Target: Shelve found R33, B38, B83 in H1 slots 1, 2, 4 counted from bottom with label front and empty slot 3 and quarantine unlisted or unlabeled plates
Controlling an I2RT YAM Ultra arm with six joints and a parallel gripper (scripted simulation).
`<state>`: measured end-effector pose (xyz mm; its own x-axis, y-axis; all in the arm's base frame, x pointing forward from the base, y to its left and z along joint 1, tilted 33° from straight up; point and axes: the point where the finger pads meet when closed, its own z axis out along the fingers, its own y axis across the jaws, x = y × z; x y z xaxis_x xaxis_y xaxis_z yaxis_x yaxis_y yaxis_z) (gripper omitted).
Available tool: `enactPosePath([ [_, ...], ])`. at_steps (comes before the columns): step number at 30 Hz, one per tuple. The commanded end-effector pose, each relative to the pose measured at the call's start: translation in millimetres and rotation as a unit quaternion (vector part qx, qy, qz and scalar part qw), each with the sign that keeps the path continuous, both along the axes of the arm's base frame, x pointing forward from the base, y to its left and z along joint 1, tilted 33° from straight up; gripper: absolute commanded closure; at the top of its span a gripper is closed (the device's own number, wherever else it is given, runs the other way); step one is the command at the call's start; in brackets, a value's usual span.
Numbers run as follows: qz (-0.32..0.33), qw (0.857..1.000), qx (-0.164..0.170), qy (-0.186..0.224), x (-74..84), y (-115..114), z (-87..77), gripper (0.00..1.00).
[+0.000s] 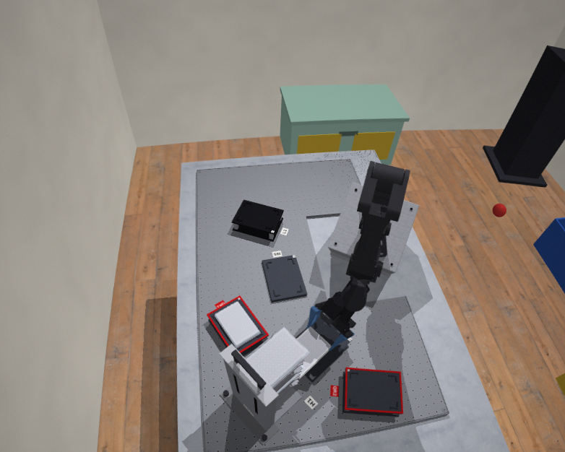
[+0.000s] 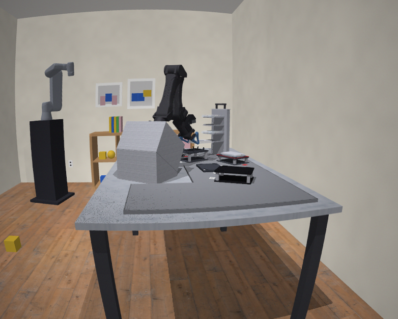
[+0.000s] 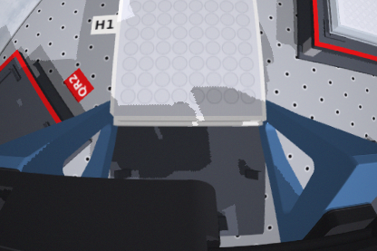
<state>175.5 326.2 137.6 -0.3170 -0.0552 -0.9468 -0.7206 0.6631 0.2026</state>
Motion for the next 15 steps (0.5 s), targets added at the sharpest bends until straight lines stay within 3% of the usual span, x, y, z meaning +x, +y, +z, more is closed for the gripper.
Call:
enactPosePath([
  [1,-0.005,1.000,0.020,-0.006,-4.1,-5,7.9,0.14],
  [15,-0.005,1.000,0.020,-0.005,-14.3,-14,-0.9,0.14],
])
